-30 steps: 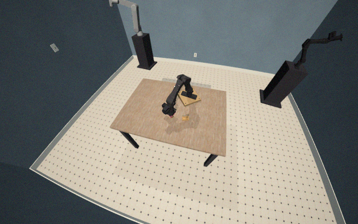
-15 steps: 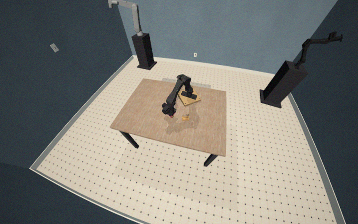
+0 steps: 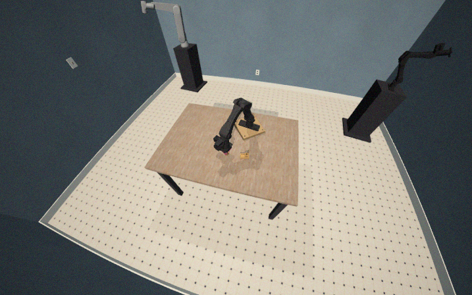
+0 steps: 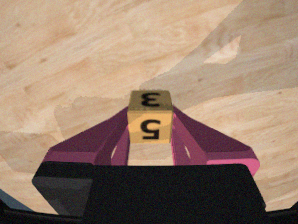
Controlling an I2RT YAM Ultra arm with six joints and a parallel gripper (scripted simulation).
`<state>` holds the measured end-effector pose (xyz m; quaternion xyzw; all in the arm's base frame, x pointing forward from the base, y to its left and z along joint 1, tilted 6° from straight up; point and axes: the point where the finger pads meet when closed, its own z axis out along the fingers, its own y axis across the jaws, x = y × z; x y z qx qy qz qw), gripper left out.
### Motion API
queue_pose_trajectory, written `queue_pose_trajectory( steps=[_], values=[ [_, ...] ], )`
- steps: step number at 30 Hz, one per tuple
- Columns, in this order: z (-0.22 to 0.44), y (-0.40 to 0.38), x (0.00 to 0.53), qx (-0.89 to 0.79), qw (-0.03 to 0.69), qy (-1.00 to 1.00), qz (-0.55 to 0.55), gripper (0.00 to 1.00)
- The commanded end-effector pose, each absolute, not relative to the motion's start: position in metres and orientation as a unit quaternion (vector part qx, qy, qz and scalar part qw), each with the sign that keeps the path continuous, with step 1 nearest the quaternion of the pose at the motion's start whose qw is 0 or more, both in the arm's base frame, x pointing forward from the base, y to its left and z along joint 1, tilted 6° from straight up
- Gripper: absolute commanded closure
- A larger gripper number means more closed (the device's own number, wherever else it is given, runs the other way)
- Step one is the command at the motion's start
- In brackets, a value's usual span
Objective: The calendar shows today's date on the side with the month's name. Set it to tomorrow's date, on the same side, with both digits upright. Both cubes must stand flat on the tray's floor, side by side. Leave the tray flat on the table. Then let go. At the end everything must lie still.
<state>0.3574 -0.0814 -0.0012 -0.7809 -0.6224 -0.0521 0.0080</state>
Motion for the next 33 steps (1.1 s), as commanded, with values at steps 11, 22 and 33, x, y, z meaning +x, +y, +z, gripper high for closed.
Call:
queue_pose_trajectory(
  steps=[11, 22, 33],
  values=[
    [0.0051, -0.0794, 0.3551, -0.780, 0.001, -0.624, -0.052, 0.74],
    [0.0051, -0.0794, 0.3551, -0.780, 0.001, -0.624, -0.052, 0.74],
    [0.0064, -0.0796, 0.3563, -0.780, 0.000, -0.624, -0.053, 0.74]
  ],
)
